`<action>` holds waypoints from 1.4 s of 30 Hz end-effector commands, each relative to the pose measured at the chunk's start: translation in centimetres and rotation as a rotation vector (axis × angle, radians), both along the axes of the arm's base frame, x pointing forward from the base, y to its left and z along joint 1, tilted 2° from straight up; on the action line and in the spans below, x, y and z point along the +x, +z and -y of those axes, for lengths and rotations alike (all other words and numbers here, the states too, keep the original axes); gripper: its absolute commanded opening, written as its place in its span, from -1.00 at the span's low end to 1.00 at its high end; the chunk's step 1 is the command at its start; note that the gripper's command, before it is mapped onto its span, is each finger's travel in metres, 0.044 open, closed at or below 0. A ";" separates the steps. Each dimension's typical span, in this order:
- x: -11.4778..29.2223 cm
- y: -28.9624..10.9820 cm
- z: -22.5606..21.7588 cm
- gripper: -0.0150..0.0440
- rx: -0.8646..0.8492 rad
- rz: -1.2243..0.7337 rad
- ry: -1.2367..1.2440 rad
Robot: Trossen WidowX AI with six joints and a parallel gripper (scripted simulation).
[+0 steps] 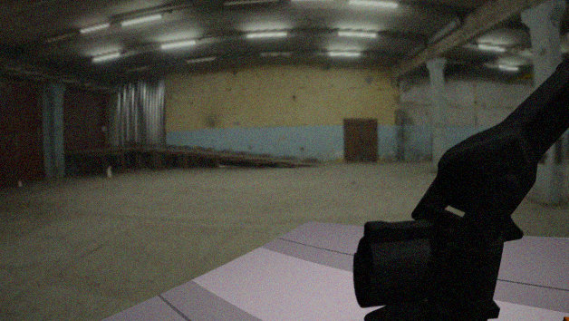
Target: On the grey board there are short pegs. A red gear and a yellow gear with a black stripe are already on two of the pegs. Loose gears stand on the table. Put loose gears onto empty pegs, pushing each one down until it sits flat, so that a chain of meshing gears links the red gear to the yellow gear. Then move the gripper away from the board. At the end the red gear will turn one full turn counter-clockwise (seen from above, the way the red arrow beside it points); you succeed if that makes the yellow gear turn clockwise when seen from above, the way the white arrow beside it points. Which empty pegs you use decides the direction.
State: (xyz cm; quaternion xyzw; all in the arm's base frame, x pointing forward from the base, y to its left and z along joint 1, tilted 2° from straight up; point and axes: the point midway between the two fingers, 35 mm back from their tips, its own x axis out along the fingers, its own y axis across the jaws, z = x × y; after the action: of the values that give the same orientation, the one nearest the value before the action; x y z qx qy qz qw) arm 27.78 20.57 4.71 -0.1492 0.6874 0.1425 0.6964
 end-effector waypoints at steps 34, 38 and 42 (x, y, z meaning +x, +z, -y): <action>-0.1 -2.2 0.1 -0.36 -0.003 -0.007 -0.005; -0.1 -2.2 0.1 -0.49 -0.002 -0.007 -0.007; 0.1 -1.4 0.0 -0.49 0.021 0.004 -0.045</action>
State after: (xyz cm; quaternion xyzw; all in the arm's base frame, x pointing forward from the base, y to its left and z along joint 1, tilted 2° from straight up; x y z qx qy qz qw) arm 27.69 20.43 2.69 -0.1423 0.6907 0.1368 0.6956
